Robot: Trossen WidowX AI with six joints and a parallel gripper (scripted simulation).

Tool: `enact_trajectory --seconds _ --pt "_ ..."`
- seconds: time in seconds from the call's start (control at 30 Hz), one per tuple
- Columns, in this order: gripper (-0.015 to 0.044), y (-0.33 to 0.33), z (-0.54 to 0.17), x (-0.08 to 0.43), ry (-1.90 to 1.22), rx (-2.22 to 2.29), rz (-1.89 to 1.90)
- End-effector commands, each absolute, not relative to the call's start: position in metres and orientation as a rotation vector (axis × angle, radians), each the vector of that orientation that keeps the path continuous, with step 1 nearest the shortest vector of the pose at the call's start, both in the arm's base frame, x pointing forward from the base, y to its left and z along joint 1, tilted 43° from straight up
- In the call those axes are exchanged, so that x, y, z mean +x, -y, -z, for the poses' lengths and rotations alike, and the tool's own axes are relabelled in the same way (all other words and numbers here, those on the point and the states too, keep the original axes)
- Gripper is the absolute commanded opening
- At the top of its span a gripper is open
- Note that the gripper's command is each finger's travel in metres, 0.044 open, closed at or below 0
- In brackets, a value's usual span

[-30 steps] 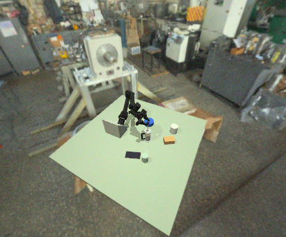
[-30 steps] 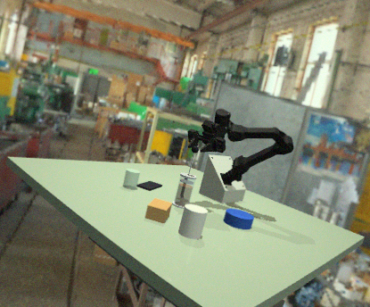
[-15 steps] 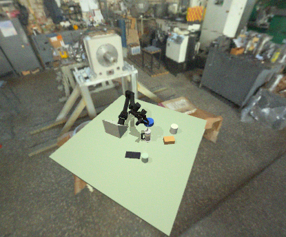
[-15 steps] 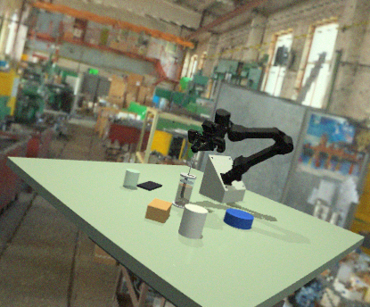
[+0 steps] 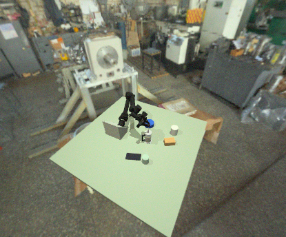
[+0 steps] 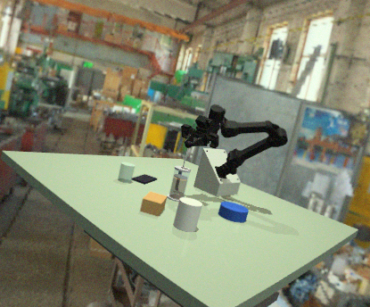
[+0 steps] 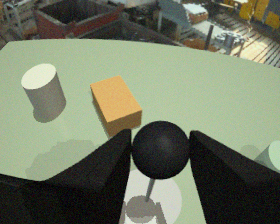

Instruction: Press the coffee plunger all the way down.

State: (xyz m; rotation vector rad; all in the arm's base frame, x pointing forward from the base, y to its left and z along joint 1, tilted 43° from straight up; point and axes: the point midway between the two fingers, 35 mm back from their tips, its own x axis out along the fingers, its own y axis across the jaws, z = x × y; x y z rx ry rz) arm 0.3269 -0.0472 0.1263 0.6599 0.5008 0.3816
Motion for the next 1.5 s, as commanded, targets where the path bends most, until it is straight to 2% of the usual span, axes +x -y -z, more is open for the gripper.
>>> enact_trajectory --seconds 0.0,1.47 --pt "0.0121 0.039 -0.113 0.325 -0.526 0.670 -0.379" --pt "0.0121 -0.005 -0.067 0.334 -0.518 0.676 -0.380"
